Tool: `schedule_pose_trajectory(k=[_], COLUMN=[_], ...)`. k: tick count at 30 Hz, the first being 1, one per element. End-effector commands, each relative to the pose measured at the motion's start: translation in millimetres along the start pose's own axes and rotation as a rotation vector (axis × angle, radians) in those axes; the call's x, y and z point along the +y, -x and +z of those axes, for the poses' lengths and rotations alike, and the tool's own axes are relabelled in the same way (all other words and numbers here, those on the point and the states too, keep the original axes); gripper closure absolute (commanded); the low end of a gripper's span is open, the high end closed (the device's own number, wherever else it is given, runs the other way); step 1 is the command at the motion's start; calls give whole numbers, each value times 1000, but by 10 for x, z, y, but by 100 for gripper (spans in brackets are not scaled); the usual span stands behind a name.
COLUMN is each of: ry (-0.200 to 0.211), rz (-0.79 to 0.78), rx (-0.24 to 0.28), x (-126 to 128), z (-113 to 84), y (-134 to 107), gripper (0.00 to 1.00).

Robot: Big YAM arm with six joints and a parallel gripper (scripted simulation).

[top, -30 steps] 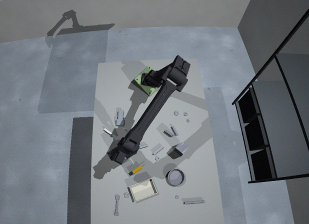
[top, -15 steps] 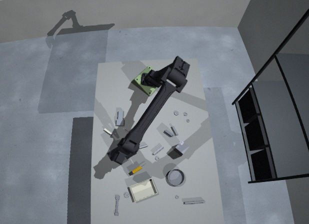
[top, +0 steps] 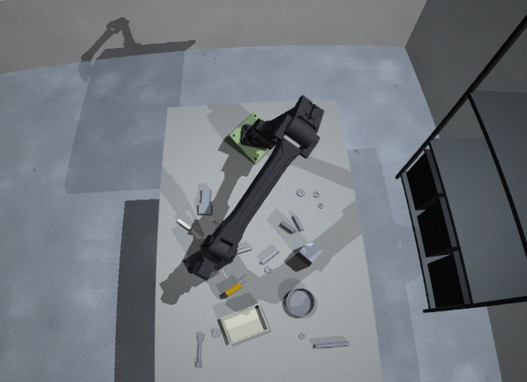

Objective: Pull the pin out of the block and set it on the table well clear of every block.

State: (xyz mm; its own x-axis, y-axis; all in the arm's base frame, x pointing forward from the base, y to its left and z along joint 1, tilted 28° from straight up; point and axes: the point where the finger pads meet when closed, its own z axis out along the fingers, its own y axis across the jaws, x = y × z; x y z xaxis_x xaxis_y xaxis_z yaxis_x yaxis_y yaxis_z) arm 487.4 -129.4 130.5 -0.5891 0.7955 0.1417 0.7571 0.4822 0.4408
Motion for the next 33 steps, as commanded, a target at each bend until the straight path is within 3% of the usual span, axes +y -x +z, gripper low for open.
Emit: schedule_pose_trajectory(k=[1,33], ry=[-5,-3], rz=[4,2], rx=[8,5], x=[4,16], z=[123,377], y=[-20,-15], gripper=[56,56])
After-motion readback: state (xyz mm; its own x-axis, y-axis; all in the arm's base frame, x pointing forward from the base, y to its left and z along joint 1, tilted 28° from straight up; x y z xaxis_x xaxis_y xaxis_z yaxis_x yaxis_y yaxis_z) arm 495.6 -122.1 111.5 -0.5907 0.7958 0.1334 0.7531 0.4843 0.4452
